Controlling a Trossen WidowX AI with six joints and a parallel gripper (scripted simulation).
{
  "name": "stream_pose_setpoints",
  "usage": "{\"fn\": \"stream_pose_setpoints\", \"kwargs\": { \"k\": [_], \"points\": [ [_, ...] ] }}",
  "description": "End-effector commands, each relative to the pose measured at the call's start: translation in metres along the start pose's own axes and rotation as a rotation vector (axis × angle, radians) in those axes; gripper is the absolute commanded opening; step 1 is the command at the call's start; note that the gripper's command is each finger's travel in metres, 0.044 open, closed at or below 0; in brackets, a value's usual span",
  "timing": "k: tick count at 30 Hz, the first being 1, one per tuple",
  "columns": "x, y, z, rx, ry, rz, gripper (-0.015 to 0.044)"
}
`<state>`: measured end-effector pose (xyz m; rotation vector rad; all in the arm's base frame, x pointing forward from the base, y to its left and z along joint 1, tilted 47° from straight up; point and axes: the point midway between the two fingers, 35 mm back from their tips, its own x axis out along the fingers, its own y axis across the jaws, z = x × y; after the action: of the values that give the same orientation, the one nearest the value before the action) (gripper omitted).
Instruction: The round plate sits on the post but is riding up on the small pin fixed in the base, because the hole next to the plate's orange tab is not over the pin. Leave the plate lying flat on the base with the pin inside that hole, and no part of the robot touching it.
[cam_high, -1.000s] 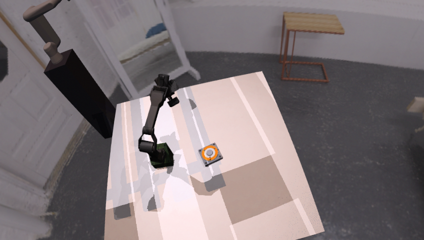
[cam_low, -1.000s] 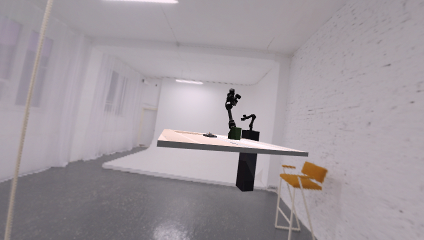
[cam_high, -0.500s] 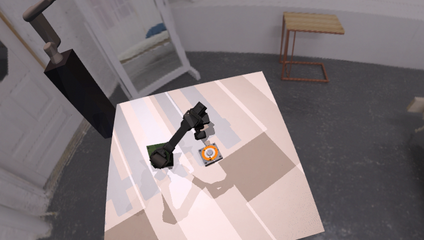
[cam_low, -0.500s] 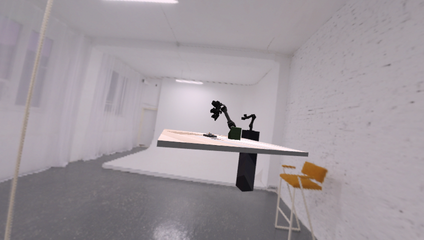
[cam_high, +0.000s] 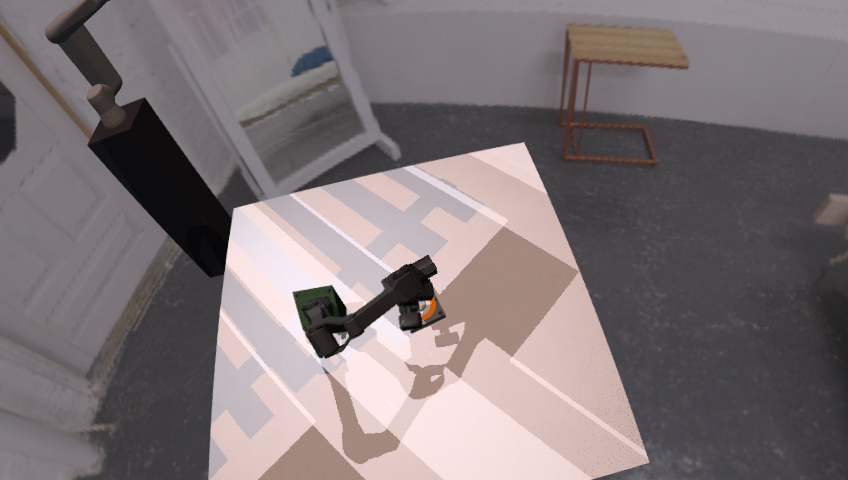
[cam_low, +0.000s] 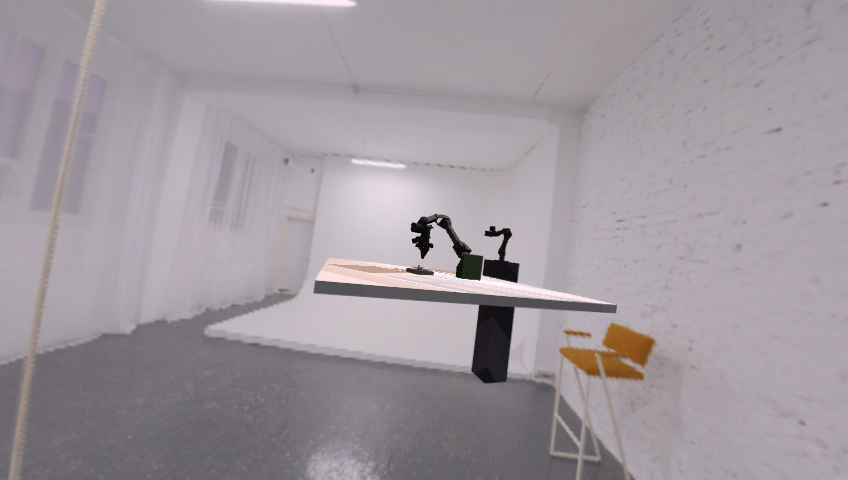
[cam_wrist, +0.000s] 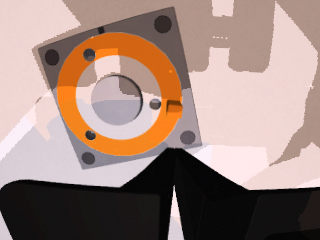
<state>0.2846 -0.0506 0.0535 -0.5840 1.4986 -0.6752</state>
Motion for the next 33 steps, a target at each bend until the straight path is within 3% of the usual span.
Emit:
{"fn": "stream_pose_setpoints", "kwargs": {
  "k": [1,9,33],
  "points": [
    [0.008,-0.002,-0.001,-0.01,0.003,-0.011,0.0],
    [0.048,-0.003,-0.003,-0.01,0.003,-0.013,0.0],
    [0.049,-0.009,0.021,-0.009,0.002,-0.014,0.0]
  ]
}}
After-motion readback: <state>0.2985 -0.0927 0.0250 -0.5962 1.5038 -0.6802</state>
